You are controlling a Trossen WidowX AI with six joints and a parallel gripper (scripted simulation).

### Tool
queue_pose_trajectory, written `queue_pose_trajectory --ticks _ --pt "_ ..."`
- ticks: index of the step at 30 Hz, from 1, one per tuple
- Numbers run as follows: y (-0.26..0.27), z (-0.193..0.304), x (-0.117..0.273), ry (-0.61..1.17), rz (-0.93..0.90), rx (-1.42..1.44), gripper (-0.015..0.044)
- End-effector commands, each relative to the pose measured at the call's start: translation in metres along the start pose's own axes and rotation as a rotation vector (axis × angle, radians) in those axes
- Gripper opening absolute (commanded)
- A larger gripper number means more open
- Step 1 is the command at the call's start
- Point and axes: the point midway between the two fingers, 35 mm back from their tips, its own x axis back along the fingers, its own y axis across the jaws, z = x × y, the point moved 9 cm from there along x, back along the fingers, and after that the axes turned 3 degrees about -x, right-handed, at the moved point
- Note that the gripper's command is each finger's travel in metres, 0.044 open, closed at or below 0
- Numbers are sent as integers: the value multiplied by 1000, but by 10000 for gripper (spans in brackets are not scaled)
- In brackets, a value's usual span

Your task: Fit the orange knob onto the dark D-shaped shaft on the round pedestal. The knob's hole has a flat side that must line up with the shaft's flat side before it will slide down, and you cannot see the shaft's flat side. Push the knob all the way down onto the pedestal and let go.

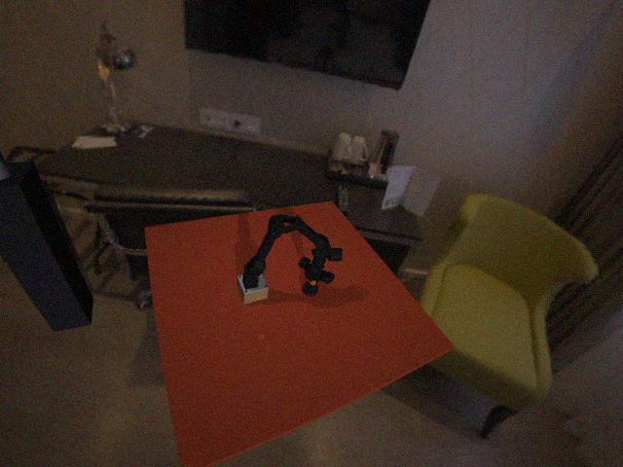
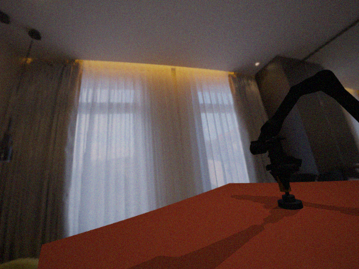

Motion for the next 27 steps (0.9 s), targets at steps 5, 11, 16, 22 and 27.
queue_pose_trajectory --ticks 5,11,16,22,27 --pt "0 0 5 1 -5 -3 0" --pt "-1 -2 6 1 -5 -172 0" --pt "-3 -5 4 1 -5 -213 0" --pt "-3 -5 0 1 -5 -213 0" --pt "-3 -4 -2 1 -5 -213 0"
